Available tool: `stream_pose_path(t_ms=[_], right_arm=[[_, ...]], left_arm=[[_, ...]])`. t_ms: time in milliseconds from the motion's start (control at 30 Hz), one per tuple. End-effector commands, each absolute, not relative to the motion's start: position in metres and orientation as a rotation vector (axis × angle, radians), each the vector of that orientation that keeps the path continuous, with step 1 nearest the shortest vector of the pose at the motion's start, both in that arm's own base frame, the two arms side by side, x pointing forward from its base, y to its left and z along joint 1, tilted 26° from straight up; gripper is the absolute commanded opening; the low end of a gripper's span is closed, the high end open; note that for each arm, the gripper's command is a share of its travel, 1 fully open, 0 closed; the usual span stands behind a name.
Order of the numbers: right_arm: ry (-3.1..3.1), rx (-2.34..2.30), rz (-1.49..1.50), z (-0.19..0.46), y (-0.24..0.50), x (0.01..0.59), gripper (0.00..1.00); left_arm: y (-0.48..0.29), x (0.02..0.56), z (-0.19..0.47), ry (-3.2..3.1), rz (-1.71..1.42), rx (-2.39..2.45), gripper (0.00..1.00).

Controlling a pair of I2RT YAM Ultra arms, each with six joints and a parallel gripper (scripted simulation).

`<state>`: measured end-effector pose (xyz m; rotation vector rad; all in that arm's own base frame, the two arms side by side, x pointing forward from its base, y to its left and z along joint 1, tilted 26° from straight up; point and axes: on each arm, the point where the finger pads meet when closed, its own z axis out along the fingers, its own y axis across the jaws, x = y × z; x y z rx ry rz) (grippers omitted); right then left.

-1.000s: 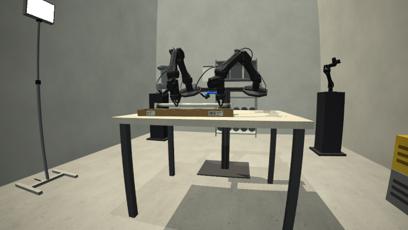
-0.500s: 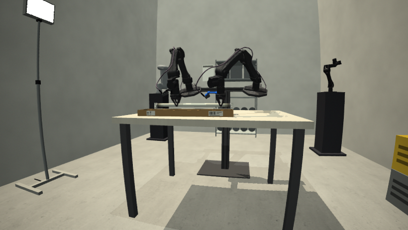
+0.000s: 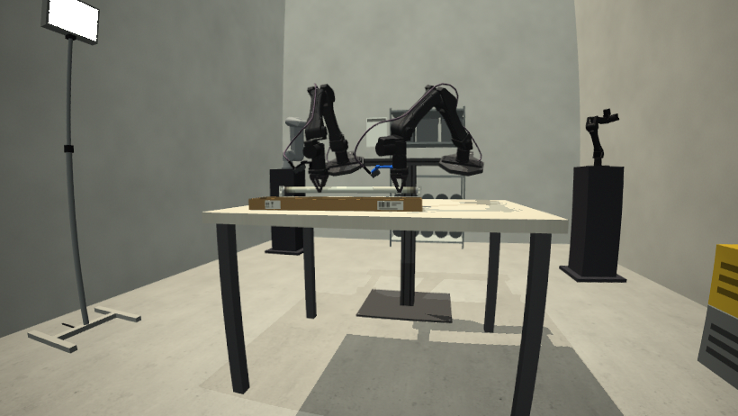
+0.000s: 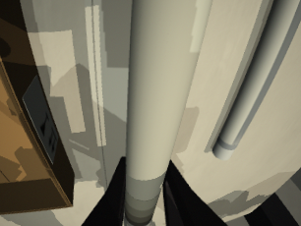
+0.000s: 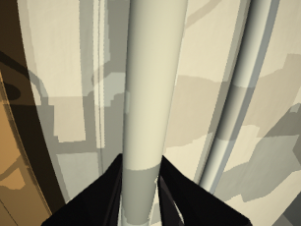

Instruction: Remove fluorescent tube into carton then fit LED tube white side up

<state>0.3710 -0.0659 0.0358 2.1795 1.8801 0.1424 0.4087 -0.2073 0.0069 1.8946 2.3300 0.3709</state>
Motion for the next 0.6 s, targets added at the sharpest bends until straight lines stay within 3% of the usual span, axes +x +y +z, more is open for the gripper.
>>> stream_pose_path(t_ms=[0,567], right_arm=[[1.828,2.137,0.18,0.0454,-0.0736,0.3733,0.11],[1.763,2.054,0.284,0.0448,-0.0747,0.367,0.11]], left_arm=[[-0.2153,0.4099,0.0173,2.272,0.427,1.86,0.11],[-0.2154,0.4054,0.017,2.173,0.568,1.818,0.11]])
